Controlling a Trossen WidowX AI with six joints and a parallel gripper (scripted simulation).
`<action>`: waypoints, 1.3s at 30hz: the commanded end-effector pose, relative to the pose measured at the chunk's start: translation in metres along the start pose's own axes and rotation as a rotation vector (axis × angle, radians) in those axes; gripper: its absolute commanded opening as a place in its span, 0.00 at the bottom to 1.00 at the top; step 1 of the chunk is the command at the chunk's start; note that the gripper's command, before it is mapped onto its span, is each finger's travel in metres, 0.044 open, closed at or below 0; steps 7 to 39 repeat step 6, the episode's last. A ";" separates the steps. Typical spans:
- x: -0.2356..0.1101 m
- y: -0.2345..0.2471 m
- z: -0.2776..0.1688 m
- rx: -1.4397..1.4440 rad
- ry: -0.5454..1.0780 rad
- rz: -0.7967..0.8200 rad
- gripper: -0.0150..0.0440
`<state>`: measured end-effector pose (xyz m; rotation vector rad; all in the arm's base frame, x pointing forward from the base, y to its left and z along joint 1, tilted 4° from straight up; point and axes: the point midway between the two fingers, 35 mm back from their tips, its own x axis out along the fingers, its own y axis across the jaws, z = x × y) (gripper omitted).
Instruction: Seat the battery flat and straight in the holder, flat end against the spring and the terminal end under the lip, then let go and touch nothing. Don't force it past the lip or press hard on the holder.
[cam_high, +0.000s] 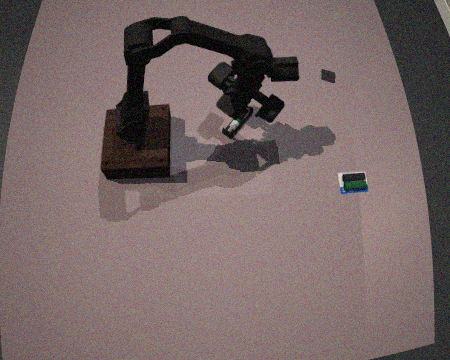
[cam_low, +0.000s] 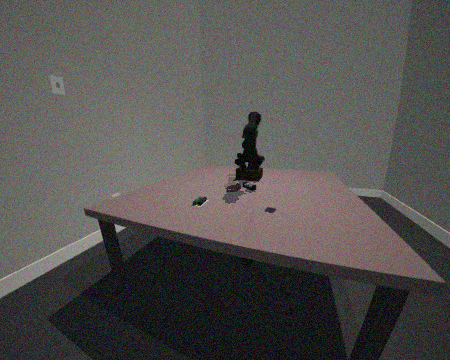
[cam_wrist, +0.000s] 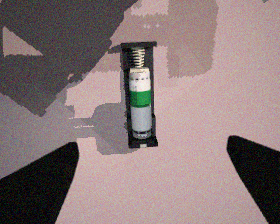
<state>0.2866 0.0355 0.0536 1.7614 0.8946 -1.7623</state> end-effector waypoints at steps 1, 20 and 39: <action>-0.001 0.000 0.000 -0.004 0.000 0.003 1.00; -0.001 0.000 0.000 -0.004 0.000 0.003 1.00; -0.001 0.000 0.000 -0.004 0.000 0.003 1.00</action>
